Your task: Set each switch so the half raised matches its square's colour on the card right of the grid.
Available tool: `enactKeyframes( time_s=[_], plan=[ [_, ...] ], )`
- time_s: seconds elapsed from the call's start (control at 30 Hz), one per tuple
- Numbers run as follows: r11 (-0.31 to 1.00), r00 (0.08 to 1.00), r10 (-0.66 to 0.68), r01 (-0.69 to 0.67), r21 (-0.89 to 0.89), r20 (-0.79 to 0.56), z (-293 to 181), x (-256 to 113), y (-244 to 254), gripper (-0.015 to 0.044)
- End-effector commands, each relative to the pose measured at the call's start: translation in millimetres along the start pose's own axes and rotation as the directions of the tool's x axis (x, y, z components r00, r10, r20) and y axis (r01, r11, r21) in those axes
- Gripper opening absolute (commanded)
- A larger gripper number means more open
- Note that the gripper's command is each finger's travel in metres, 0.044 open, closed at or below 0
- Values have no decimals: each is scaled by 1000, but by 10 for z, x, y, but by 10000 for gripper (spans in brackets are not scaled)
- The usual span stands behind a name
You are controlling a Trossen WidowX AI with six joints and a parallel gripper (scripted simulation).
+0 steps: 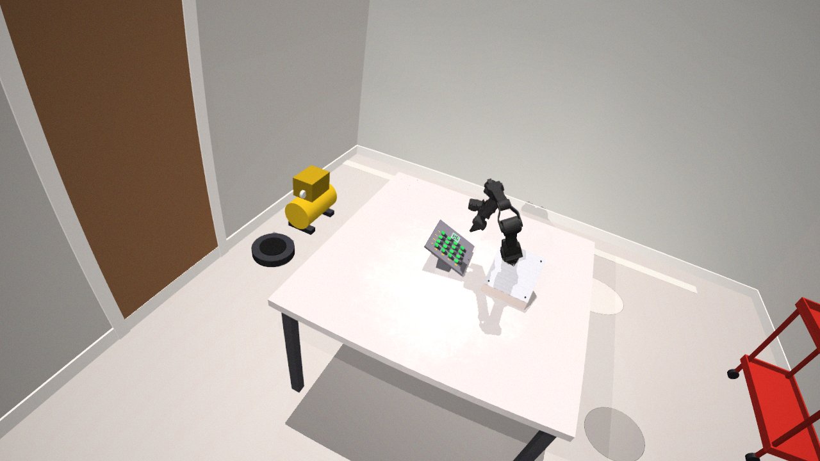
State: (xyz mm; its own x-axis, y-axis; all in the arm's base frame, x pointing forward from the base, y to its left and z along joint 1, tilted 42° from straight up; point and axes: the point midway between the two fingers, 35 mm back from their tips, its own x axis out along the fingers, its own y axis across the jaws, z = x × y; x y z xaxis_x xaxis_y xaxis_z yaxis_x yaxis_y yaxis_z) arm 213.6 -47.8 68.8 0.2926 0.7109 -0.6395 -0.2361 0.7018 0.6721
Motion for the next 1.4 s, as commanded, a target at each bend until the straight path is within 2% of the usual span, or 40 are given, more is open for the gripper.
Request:
enactKeyframes(
  time_s=[0.0,0.23,0.47,0.6,0.73,1.37],
  plan=[
    [1000,1000,-3,3,0,-1,6,13,4,374],
    [998,998,-63,63,4,-9,239,512,279,190],
    [1000,999,-31,31,5,32,379,902,720,6],
    [1000,999,-31,31,5,30,381,921,719,0],
    [1000,1000,-30,30,5,8,399,1233,713,0],
    [1000,1000,-28,28,5,8,406,1451,710,0]
  ],
)
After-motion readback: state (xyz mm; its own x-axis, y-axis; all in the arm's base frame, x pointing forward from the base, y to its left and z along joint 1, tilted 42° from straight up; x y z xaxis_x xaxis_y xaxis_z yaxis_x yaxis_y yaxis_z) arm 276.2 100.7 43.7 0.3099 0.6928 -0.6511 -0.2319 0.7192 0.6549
